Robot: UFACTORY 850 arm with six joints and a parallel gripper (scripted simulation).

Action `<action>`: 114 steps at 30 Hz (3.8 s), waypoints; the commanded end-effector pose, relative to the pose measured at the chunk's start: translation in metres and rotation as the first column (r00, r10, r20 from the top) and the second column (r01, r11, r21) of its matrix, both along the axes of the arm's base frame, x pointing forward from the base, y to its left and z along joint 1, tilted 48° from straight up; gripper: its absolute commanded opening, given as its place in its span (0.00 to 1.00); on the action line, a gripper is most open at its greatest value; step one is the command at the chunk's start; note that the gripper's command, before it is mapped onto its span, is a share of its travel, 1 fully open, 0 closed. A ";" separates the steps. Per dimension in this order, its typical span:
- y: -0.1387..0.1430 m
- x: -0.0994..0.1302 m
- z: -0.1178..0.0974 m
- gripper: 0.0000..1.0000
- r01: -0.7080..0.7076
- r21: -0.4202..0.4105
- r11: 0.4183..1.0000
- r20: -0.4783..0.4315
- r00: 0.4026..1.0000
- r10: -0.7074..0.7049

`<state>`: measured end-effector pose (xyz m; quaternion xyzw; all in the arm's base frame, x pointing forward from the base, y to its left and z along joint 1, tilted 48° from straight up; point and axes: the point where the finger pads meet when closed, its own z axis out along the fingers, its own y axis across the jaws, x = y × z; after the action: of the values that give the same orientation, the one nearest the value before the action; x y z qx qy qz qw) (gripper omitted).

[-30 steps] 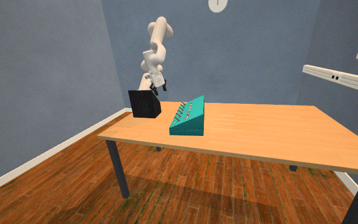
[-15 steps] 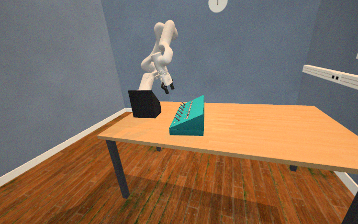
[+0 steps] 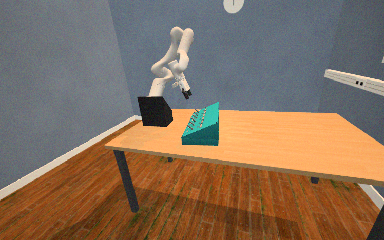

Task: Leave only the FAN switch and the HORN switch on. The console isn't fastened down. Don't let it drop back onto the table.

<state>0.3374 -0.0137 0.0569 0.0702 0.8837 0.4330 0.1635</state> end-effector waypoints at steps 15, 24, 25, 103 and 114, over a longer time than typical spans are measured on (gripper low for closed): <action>0.031 -0.002 0.022 0.77 -0.002 -0.069 0.998 0.102 0.995 0.009; 0.031 -0.002 0.022 0.77 -0.002 -0.069 0.998 0.102 0.995 0.009; 0.031 -0.002 0.022 0.77 -0.002 -0.069 0.998 0.102 0.995 0.009; 0.071 0.151 0.052 1.00 -0.003 -0.067 0.998 0.102 0.995 0.010; 0.071 0.151 0.052 1.00 -0.003 -0.067 0.998 0.102 0.995 0.010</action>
<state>0.4879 0.0575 0.1082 0.0398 0.8885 0.4067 0.2086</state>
